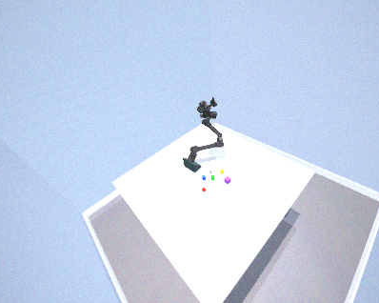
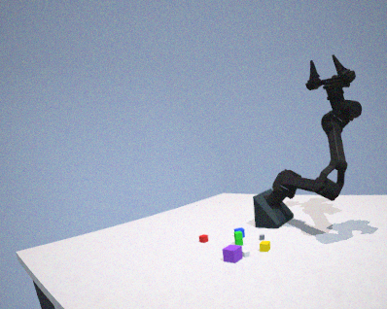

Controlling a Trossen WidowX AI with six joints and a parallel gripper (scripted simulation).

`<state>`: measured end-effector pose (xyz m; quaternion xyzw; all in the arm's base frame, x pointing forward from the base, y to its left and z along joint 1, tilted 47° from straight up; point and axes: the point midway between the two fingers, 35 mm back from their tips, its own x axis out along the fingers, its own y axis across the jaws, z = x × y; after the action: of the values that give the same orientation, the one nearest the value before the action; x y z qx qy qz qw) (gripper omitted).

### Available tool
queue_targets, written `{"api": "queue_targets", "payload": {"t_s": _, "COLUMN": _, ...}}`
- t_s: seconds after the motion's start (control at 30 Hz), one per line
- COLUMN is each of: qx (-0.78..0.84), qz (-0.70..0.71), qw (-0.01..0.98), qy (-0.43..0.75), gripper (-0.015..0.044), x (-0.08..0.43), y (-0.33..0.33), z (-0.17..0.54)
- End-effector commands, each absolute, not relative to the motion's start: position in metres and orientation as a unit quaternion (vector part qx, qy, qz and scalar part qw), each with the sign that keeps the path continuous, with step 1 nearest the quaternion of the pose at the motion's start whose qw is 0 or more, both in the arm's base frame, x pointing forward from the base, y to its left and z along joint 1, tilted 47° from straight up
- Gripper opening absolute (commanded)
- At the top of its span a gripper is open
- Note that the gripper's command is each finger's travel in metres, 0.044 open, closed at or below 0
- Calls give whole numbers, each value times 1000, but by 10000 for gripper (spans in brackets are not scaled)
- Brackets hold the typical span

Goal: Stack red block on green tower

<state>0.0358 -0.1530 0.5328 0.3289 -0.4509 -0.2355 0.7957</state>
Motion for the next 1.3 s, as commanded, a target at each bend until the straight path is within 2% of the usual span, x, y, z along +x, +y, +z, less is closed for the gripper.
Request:
{"api": "queue_targets", "payload": {"t_s": 0.0, "qx": 344, "qz": -244, "qw": 789, "qy": -446, "gripper": 440, "x": 27, "y": -181, "z": 527}}
{"api": "queue_targets", "payload": {"t_s": 0.3, "qx": 413, "qz": -254, "qw": 760, "qy": -433, "gripper": 440, "x": 29, "y": -250, "z": 498}}
{"api": "queue_targets", "payload": {"t_s": 0.57, "qx": 444, "qz": -290, "qw": 760, "qy": -376, "gripper": 440, "x": 45, "y": -301, "z": 460}}
{"api": "queue_targets", "payload": {"t_s": 0.93, "qx": 482, "qz": -345, "qw": 778, "qy": -207, "gripper": 440, "x": 110, "y": -366, "z": 363}}
{"api": "queue_targets", "payload": {"t_s": 1.27, "qx": 494, "qz": -339, "qw": 801, "qy": -2, "gripper": 440, "x": 188, "y": -377, "z": 257}}
